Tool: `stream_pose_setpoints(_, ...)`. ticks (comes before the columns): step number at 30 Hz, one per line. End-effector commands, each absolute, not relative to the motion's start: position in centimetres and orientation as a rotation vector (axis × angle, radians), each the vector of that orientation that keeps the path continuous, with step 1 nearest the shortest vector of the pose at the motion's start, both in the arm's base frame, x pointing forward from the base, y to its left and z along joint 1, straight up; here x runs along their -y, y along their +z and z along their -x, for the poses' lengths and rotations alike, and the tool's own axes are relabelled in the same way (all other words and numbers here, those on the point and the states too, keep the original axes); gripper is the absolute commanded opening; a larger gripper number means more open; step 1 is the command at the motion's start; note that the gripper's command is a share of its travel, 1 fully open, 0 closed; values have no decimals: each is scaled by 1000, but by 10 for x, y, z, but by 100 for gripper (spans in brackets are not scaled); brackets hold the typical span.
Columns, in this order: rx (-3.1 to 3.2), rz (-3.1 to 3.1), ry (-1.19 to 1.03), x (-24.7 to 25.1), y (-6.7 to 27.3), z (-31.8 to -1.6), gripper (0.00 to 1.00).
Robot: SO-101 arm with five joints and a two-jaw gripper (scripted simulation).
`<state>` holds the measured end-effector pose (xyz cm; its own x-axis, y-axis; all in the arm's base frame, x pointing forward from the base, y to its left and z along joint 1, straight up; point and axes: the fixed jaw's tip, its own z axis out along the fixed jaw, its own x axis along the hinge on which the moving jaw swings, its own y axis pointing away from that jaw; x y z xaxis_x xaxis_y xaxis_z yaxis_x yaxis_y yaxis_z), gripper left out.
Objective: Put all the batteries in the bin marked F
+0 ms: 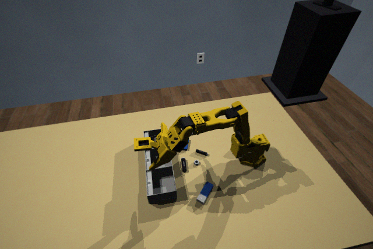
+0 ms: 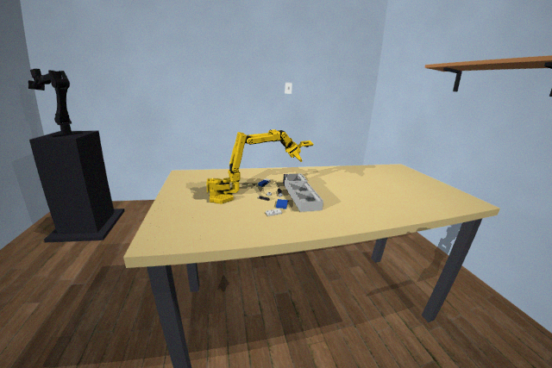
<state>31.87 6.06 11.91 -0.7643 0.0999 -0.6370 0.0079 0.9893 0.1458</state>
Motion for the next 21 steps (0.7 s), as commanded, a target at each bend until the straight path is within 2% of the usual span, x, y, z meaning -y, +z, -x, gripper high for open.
stream_pose_setpoints(1,-2326,-70,208,-65,150,-319,100)
stream_pose_setpoints(21,-2336,-14,177,-62,150,-316,98)
